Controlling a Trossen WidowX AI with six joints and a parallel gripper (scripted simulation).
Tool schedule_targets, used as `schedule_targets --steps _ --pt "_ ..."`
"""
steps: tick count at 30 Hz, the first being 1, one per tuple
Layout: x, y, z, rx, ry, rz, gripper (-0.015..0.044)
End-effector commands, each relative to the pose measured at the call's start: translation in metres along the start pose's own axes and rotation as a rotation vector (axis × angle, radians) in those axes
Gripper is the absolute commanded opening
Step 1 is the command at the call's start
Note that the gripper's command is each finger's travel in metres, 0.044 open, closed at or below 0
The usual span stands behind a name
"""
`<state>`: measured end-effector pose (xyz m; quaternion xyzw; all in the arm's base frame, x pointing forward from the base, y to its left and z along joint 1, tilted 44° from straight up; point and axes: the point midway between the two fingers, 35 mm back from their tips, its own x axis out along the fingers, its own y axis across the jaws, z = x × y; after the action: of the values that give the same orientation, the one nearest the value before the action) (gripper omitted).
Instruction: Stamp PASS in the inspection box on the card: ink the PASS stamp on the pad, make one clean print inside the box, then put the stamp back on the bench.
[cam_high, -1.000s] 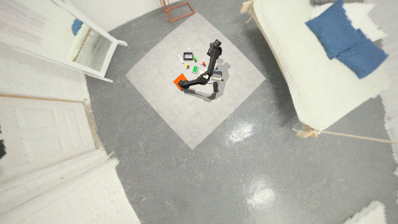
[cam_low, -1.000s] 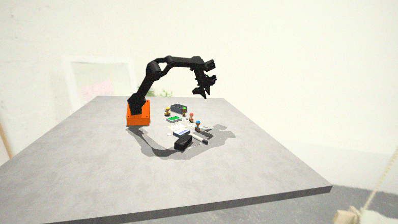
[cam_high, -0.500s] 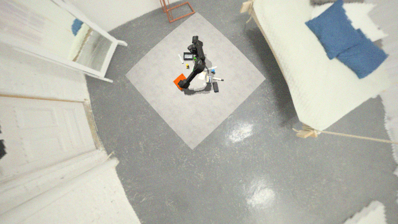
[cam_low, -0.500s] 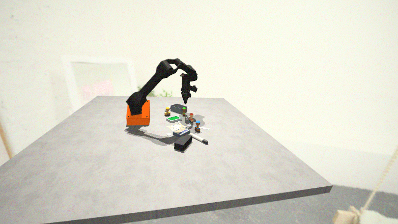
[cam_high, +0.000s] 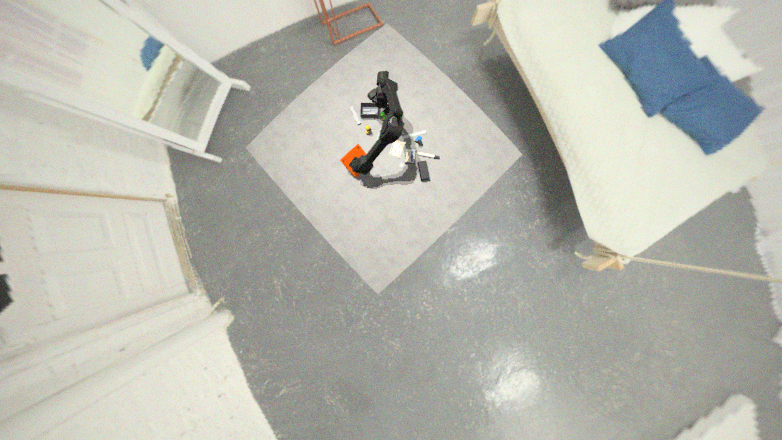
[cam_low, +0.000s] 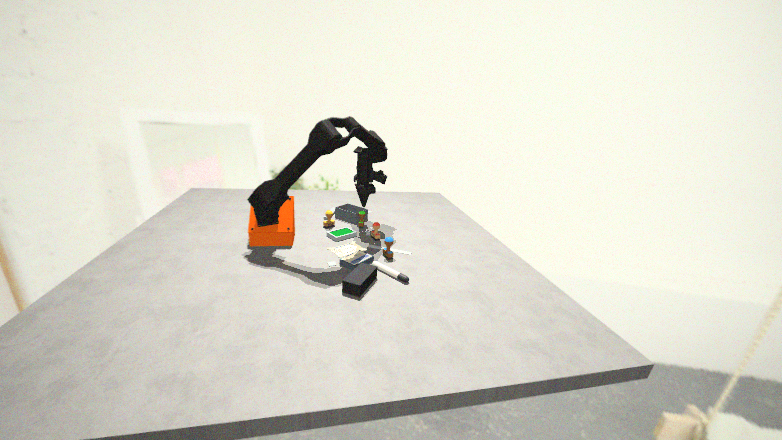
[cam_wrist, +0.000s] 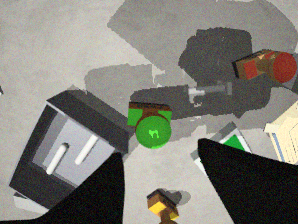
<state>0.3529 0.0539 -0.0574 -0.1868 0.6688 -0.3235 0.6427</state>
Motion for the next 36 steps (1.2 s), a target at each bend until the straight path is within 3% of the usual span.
schedule_targets --steps 1,36 --pt "0.011 0.0 -0.002 -0.01 0.009 -0.009 0.0219" --pt "0.068 -0.001 -0.002 -0.009 0.009 -0.013 0.0219"
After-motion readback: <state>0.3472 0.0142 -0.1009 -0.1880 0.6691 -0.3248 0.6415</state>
